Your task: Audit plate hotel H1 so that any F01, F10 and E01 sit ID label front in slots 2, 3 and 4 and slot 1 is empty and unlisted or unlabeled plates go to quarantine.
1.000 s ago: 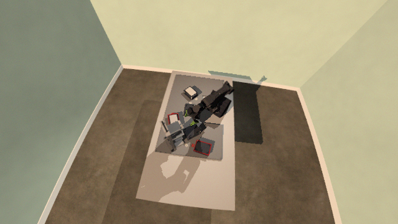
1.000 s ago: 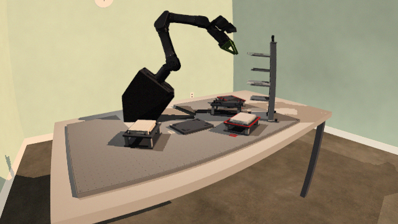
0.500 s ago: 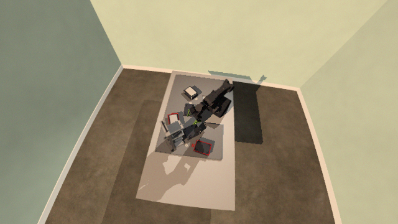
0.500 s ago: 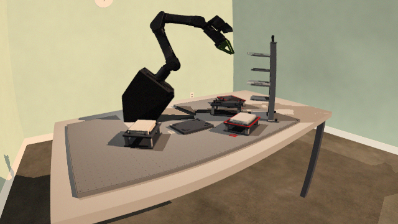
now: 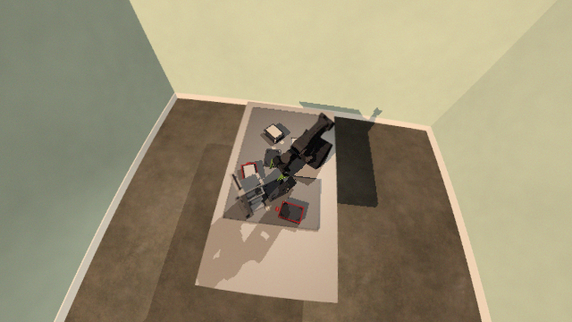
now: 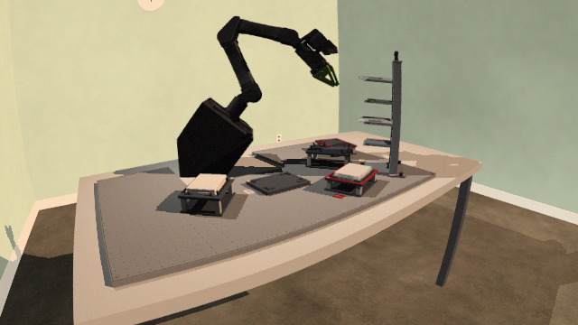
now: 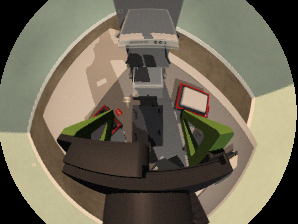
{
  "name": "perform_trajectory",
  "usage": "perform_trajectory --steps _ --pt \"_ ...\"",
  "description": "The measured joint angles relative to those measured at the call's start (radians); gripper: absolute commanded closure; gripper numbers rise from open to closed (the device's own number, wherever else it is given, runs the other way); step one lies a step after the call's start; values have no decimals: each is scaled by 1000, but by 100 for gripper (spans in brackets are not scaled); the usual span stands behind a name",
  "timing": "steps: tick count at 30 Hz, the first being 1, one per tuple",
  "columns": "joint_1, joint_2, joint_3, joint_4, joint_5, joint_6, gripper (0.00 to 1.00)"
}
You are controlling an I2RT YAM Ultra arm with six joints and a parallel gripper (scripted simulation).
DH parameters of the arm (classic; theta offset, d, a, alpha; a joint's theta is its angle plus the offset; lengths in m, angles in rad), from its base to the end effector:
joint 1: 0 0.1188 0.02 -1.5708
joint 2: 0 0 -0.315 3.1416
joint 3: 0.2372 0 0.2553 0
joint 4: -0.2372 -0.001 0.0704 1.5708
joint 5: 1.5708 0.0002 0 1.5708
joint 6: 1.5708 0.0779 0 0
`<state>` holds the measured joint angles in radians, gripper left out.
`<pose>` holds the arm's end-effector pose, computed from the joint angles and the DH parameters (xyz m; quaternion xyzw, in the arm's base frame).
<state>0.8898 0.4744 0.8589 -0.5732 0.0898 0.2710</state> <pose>0.0630 0.0682 0.3834 -0.2071 0.7420 0.3202 0.5514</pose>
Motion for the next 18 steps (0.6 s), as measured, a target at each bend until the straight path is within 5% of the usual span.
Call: perform_trajectory --steps 18 --pt "42 -1 -95 106 48 6 0"
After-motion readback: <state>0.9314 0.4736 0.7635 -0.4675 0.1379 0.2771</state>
